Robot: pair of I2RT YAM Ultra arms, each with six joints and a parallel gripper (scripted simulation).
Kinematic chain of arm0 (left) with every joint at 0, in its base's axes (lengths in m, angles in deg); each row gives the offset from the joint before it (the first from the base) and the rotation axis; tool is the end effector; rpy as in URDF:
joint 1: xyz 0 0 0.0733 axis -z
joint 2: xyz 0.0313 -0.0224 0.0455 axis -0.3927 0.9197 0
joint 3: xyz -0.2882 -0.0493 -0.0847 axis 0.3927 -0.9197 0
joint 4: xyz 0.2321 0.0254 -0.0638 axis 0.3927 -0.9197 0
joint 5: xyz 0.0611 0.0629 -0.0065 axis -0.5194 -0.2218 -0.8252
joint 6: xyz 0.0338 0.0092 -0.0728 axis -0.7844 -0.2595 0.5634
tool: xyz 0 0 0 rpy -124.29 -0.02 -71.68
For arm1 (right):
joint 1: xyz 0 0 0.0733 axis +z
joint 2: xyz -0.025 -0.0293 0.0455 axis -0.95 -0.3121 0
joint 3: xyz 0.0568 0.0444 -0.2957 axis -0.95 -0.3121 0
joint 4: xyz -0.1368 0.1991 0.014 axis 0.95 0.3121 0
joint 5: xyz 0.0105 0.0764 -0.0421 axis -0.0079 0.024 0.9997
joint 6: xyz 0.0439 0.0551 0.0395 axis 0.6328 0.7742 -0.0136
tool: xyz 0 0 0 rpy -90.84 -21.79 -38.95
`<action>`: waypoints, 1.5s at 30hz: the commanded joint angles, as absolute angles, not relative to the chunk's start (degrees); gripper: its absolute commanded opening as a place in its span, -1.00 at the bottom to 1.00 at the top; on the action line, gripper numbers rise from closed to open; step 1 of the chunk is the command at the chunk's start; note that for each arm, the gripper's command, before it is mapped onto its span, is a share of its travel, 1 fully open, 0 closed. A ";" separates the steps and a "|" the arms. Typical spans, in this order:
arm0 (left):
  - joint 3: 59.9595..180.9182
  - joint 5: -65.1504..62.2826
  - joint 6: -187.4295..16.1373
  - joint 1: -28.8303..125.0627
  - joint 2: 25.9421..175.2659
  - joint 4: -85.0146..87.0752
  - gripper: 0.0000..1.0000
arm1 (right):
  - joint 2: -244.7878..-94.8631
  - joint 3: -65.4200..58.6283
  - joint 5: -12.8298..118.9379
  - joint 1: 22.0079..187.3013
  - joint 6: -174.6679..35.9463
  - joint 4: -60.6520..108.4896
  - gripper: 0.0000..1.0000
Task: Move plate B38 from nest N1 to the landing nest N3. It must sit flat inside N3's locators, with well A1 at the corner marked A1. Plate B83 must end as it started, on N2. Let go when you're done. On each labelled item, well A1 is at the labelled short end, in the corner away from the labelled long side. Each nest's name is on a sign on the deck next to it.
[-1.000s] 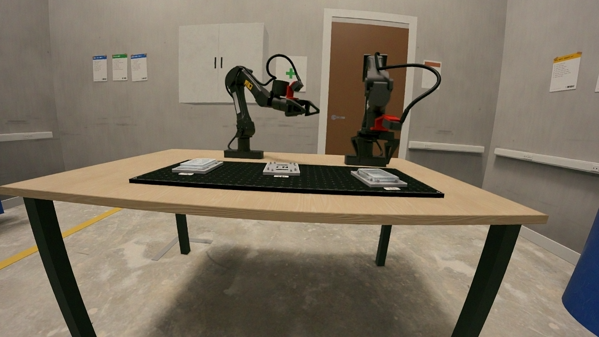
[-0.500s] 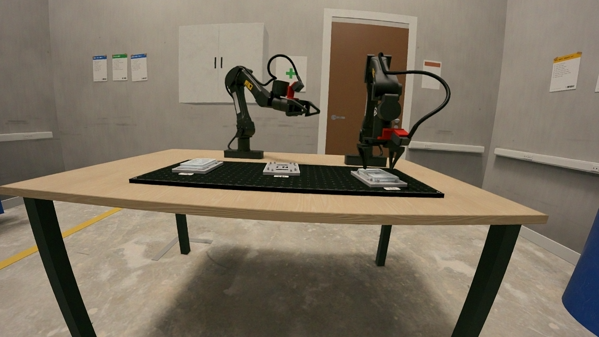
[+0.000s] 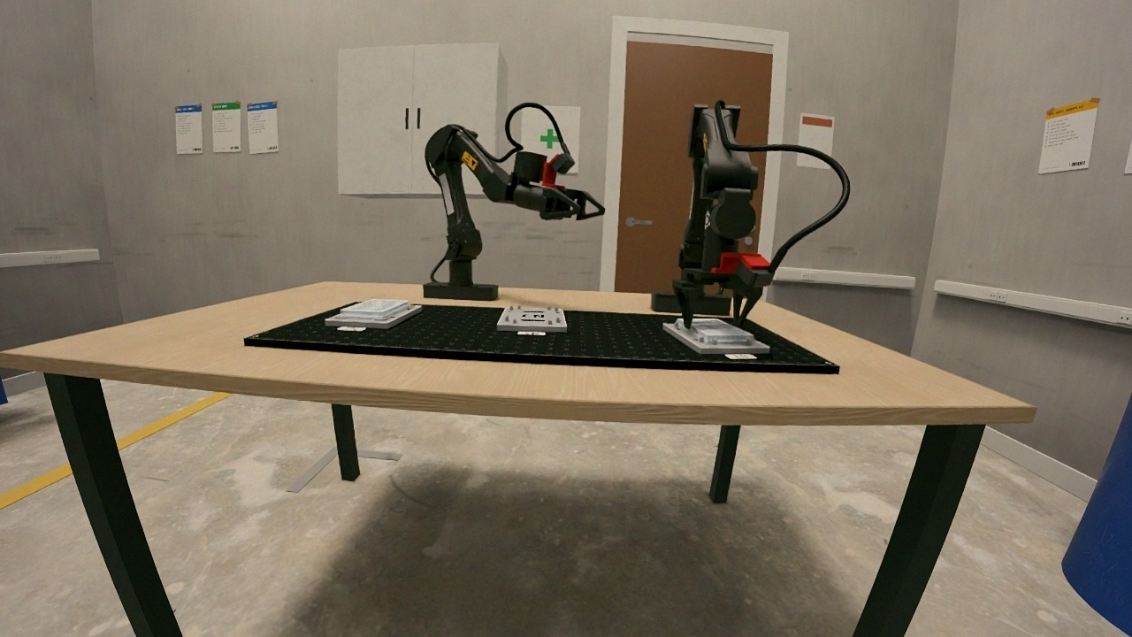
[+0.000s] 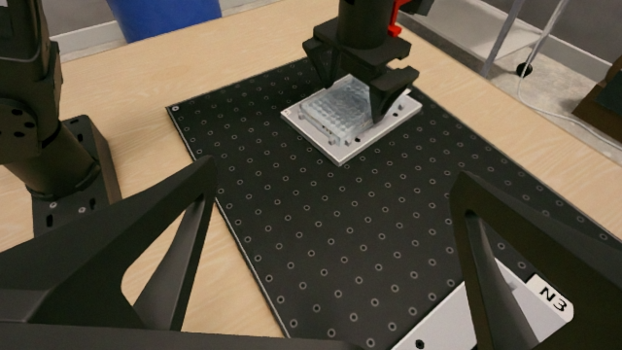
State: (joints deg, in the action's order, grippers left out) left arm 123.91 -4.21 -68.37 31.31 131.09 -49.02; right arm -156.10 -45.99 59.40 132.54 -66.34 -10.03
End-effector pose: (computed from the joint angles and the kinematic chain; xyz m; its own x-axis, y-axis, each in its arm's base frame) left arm 0.3518 -0.0493 0.1573 -0.9824 -0.1865 0.0083 -0.1864 0.9824 0.0071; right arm 0.1333 0.2347 0.2729 -0.1360 -0.1325 -0.9818 -0.8493 0.5259 0.0467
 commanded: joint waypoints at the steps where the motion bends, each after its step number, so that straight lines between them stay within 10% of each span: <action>1: 123.04 -3.98 -68.57 31.62 131.71 -46.90 1.00 | -154.77 -46.99 59.06 133.11 -66.76 -10.95 1.00; 17: 122.64 -3.99 -69.05 31.34 130.79 -46.47 0.66 | -155.26 -46.36 59.08 132.77 -66.76 -10.92 1.00; 21: 122.64 -3.99 -69.05 31.34 130.79 -46.47 -0.25 | -155.26 -46.36 59.08 132.77 -66.76 -10.92 1.00; 25: 124.62 -3.99 -69.07 31.33 129.97 -49.28 0.61 | -155.26 -46.36 59.08 132.77 -66.76 -10.92 1.00; 45: 130.10 -3.20 -47.32 46.63 128.44 -58.20 0.61 | -143.44 -48.14 64.24 132.25 -65.03 9.38 1.00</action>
State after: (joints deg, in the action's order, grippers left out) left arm 128.31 -4.14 -56.61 40.84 127.96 -56.48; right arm -149.09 -47.01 61.63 132.54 -66.05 -0.17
